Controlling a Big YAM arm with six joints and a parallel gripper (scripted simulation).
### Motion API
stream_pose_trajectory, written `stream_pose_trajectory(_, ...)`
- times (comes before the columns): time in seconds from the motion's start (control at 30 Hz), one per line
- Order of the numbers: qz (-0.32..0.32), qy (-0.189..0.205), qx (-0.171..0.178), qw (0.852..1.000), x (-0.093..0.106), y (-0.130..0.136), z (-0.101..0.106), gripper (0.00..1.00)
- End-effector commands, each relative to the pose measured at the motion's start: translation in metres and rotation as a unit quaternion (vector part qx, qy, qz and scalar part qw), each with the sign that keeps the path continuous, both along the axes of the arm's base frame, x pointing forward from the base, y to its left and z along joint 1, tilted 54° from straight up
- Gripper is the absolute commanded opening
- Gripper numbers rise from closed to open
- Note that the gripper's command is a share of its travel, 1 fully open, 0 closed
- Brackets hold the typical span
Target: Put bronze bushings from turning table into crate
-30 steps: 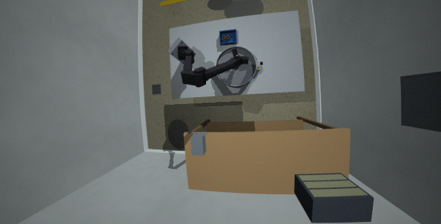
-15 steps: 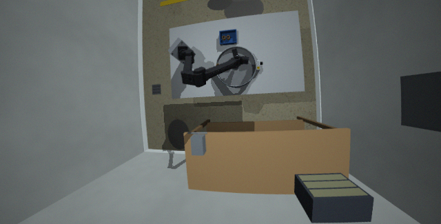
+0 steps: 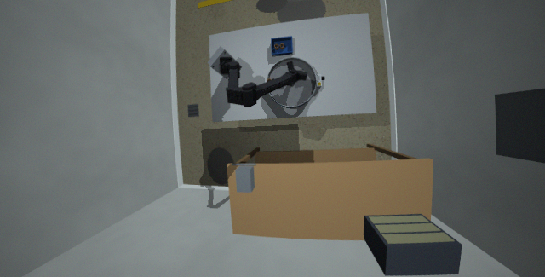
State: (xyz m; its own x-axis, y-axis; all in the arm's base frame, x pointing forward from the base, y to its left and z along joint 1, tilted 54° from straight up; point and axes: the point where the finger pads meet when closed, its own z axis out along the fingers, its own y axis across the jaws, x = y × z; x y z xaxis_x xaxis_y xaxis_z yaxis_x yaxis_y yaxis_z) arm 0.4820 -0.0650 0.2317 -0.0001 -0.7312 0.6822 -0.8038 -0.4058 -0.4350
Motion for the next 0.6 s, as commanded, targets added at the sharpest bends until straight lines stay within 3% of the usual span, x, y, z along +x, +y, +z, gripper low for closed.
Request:
stream_pose_trajectory(0.0,0.004,-0.001,-0.004,1.000,0.0058,-0.0048,-0.0018,0.00)
stream_pose_trajectory(0.57,0.007,-0.009,-0.004,1.000,0.0098,-0.0037,0.0040,0.00)
